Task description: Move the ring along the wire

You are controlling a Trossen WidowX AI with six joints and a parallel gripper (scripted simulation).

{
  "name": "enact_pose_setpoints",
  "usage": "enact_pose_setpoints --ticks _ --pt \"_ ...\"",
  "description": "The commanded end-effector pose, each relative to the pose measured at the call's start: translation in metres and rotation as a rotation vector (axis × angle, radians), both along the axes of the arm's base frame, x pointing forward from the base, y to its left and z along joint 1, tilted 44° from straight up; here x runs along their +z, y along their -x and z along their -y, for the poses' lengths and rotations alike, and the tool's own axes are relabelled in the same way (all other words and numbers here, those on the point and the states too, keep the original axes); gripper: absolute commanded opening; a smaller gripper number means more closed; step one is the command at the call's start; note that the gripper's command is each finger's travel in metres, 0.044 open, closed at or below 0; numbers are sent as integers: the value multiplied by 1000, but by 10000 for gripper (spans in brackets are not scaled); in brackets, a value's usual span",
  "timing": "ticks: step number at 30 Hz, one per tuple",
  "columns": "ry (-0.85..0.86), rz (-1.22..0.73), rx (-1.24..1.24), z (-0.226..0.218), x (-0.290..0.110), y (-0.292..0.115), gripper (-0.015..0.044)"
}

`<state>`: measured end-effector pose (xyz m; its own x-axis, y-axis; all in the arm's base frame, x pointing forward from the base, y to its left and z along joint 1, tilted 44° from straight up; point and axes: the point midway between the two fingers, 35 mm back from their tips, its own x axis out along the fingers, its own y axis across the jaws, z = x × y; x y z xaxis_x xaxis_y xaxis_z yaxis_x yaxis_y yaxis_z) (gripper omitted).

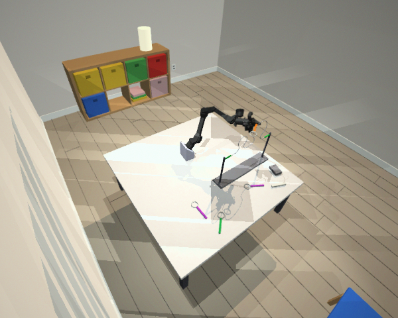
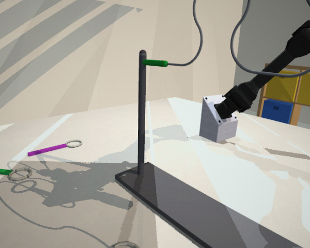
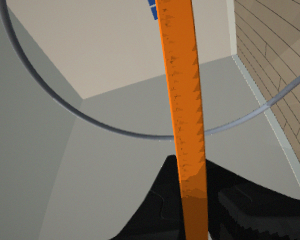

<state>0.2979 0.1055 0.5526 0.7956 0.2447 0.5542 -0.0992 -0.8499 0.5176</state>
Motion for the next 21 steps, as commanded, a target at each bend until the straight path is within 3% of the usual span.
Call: enact_pose_setpoints --ticks 1,21 --pt "-49 -8 2 2 -1 -1 -150" --pt "-297 -25 28 9 2 -1 -150"
